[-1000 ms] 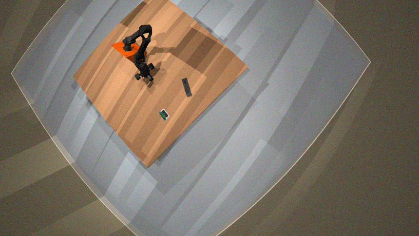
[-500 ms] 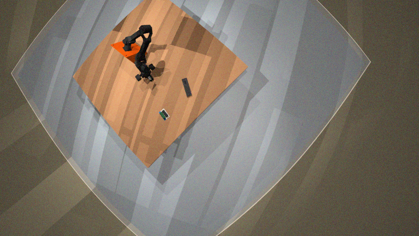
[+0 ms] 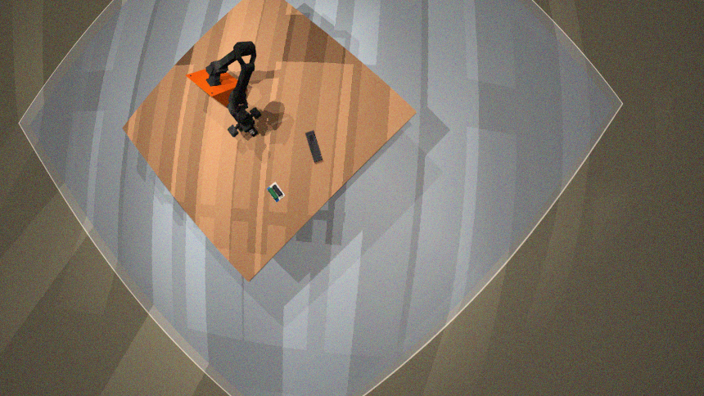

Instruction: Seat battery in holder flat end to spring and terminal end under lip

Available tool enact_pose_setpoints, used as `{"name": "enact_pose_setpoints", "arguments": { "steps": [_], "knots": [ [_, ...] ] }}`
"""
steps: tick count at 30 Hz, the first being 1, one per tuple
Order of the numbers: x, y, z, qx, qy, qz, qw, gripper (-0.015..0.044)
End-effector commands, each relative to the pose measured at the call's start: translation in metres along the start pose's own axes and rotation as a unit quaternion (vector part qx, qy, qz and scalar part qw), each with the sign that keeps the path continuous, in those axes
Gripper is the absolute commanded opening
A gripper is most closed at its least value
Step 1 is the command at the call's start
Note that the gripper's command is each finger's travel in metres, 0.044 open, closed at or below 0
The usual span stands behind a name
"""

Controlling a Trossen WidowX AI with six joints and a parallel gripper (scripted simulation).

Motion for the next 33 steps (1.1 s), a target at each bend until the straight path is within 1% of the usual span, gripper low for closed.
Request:
{"name": "enact_pose_setpoints", "arguments": {
  "steps": [1, 33],
  "knots": [
    [0.0031, -0.0008, 0.0011, 0.003, 0.020, 0.002, 1.000, 0.0077],
    [-0.0066, 0.0064, 0.0023, -0.004, 0.112, 0.008, 0.994, 0.0077]
  ]
}}
Point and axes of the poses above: the point midway between the two fingers, 35 mm back from their tips, its own z axis out along the fingers, its own y axis across the jaws, x = y × z, the point moved 5 cm from there along -z, back along the fingers, and after that the axes turned 6 degrees about -z, right-handed, at the moved point
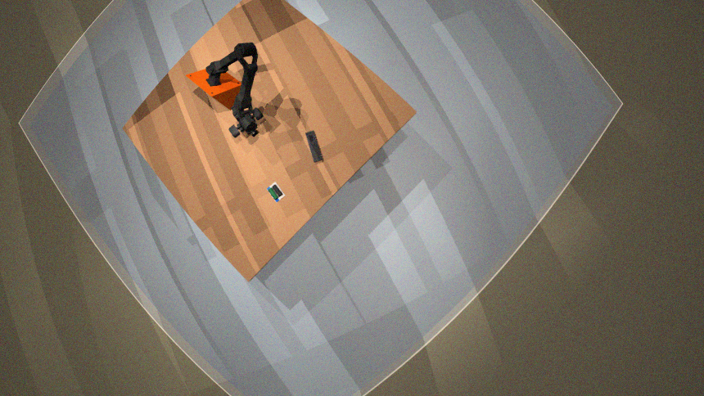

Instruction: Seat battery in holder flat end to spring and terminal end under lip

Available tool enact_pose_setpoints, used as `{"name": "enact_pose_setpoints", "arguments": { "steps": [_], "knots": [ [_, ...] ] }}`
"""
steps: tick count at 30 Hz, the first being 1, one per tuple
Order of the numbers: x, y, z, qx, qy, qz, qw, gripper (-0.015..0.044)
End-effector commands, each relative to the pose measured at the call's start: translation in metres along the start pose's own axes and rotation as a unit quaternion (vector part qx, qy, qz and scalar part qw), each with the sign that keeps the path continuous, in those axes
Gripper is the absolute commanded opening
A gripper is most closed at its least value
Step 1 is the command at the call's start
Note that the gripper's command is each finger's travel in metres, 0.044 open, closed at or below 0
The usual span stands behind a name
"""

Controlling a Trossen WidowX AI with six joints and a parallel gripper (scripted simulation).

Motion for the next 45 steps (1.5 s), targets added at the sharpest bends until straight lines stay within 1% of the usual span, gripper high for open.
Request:
{"name": "enact_pose_setpoints", "arguments": {
  "steps": [1, 10, 31, 45],
  "knots": [
    [0.003, 0.002, 0.002, -0.003, 0.022, 0.001, 1.000, 0.0077],
    [-0.003, 0.004, 0.003, -0.001, 0.037, 0.001, 0.999, 0.0077],
    [-0.017, 0.003, 0.002, 0.003, 0.035, 0.000, 0.999, 0.0077],
    [-0.018, 0.003, 0.002, 0.002, 0.038, -0.001, 0.999, 0.0077]
  ]
}}
Point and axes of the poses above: the point midway between the two fingers, 35 mm back from their tips, its own z axis out along the fingers, its own y axis across the jaws, x = y × z, the point moved 5 cm from there along -z, back along the fingers, and after that the axes turned 6 degrees about -z, right-handed, at the moved point
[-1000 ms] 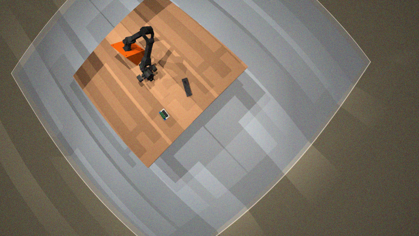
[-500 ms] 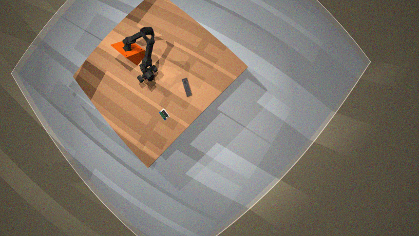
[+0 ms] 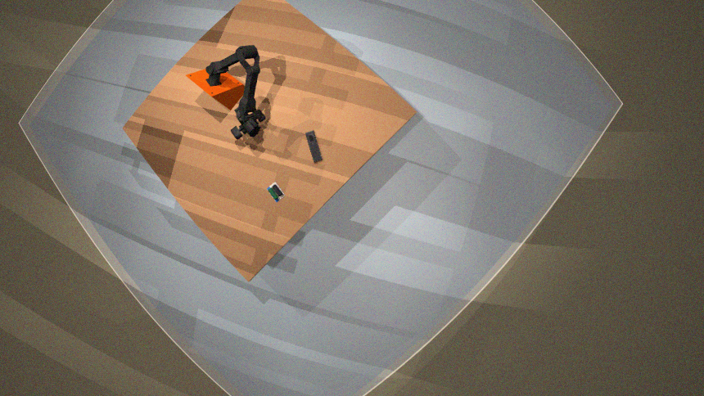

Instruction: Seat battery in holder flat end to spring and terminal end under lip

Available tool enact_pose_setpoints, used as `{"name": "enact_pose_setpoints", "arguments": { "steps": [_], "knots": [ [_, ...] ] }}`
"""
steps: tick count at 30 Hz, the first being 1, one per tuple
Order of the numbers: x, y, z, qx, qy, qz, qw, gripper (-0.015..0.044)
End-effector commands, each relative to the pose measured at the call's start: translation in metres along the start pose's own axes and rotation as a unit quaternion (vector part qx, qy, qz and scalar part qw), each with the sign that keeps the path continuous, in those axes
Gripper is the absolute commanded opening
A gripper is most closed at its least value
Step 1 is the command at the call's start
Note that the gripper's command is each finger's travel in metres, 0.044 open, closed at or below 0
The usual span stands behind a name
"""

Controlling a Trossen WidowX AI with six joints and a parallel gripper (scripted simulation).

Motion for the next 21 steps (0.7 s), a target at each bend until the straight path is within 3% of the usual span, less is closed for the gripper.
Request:
{"name": "enact_pose_setpoints", "arguments": {
  "steps": [1, 4, 18, 21],
  "knots": [
    [-0.001, 0.000, 0.000, 0.000, 0.000, -0.003, 1.000, 0.0103],
    [-0.001, 0.000, 0.000, 0.000, 0.000, -0.003, 1.000, 0.0179],
    [-0.001, -0.002, -0.015, 0.000, 0.000, 0.000, 1.000, 0.0179],
    [-0.002, -0.005, -0.028, 0.000, -0.001, 0.002, 1.000, 0.0258]
  ]
}}
Point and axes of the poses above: the point midway between the two fingers, 35 mm back from their tips, its own z axis out along the fingers, its own y axis across the jaws, x = y × z, the point moved 5 cm from there along -z, back along the fingers, and after that the axes turned 6 degrees about -z, right-handed, at the moved point
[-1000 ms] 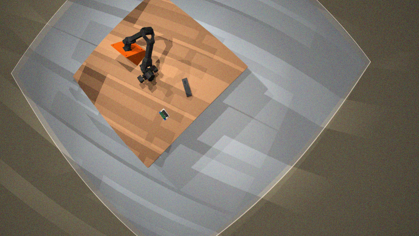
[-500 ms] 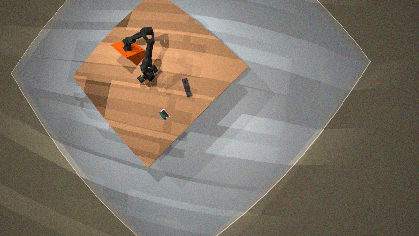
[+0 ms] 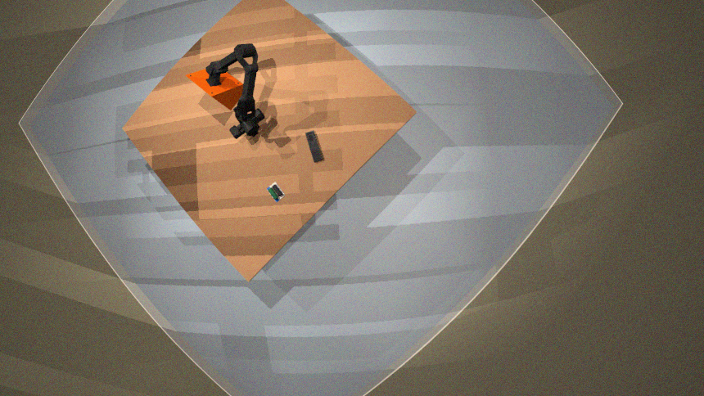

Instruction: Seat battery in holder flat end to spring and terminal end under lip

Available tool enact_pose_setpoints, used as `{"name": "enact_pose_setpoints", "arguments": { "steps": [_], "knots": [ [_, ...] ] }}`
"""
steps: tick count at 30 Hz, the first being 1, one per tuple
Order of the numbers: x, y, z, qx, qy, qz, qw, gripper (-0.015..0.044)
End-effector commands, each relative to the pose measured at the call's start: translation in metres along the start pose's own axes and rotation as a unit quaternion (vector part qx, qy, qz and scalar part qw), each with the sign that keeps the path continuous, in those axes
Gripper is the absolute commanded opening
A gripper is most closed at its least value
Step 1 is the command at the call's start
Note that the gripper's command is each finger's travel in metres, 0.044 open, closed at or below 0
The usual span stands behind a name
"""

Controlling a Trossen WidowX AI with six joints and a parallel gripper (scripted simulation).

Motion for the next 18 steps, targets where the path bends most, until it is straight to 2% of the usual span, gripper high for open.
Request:
{"name": "enact_pose_setpoints", "arguments": {
  "steps": [1, 5, 7, 18],
  "knots": [
    [-0.003, -0.005, -0.024, 0.003, -0.004, -0.001, 1.000, 0.0284],
    [-0.001, -0.011, -0.066, 0.005, -0.004, -0.003, 1.000, 0.0389],
    [0.000, -0.012, -0.073, 0.005, -0.003, -0.003, 1.000, 0.0440],
    [0.000, -0.013, -0.073, 0.005, -0.003, -0.003, 1.000, 0.0440]
  ]
}}
Point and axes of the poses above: the point midway between the two fingers, 35 mm back from their tips, its own z axis out along the fingers, its own y axis across the jaws, x = y × z, the point moved 5 cm from there along -z, back along the fingers, and after that the axes turned 6 degrees about -z, right-handed, at the moved point
